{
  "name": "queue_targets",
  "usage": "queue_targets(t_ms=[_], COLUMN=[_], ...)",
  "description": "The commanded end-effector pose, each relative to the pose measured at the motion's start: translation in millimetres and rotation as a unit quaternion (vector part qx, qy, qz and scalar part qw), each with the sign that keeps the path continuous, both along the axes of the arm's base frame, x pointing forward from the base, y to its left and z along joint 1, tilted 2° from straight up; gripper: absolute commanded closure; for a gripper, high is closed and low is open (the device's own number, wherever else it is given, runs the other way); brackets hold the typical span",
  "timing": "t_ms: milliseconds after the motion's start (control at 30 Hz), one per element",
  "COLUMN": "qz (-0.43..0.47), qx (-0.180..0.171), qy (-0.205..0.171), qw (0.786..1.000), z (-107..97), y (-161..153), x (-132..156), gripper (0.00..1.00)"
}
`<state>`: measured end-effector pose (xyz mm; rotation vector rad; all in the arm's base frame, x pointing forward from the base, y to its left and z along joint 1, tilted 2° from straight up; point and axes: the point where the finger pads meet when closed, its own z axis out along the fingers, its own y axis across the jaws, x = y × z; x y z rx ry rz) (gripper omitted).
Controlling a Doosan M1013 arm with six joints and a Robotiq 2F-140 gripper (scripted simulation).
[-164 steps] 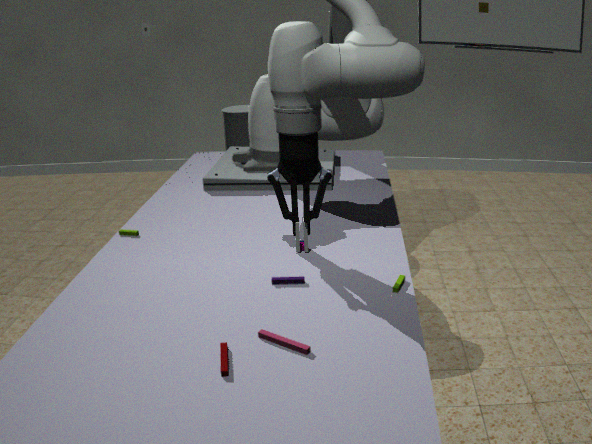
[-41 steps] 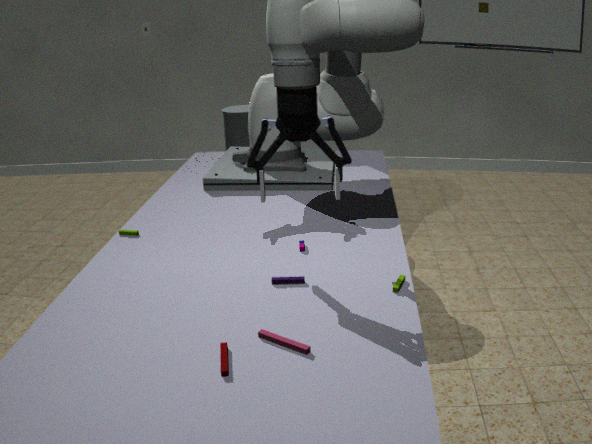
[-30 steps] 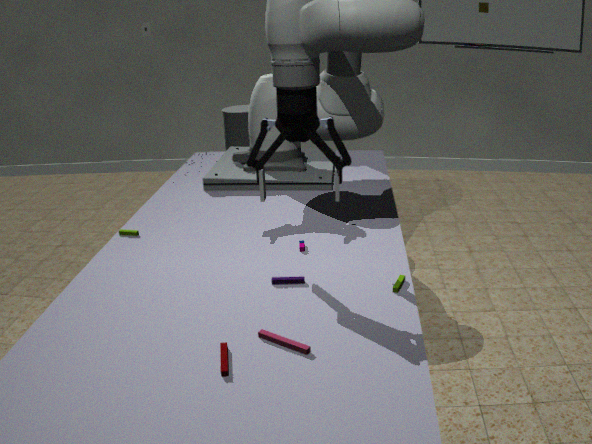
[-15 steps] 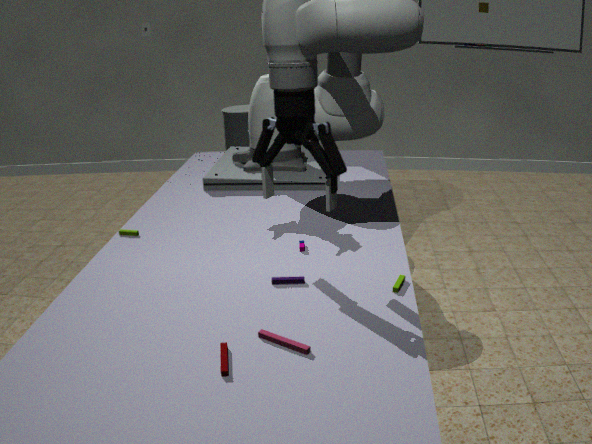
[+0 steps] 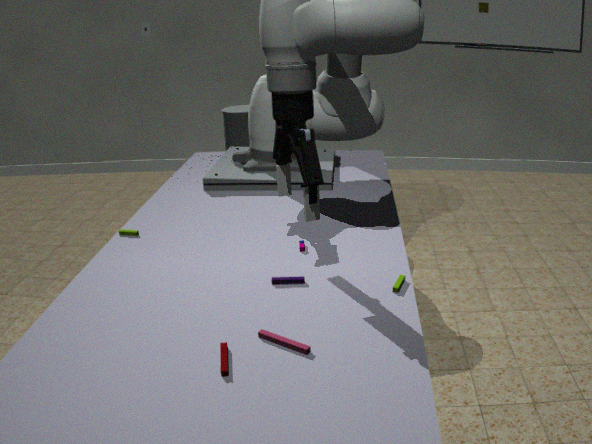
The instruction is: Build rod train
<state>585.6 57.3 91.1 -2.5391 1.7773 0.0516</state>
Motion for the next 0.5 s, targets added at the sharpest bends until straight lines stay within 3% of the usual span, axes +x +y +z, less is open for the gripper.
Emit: queue_targets(t_ms=[0, 200, 467], qz=[-0.083, -0.203, -0.345], qx=[-0.006, -0.007, -0.007], qy=[0.005, 0.010, 0.017], qw=[0.996, 0.979, 0.938], z=[-0.5, -1.5, -2.7], y=[-0.8, -2.1, -3.7], x=[4.5, 11.4, 19.8], gripper=[0.00, 0.00, 0.00])
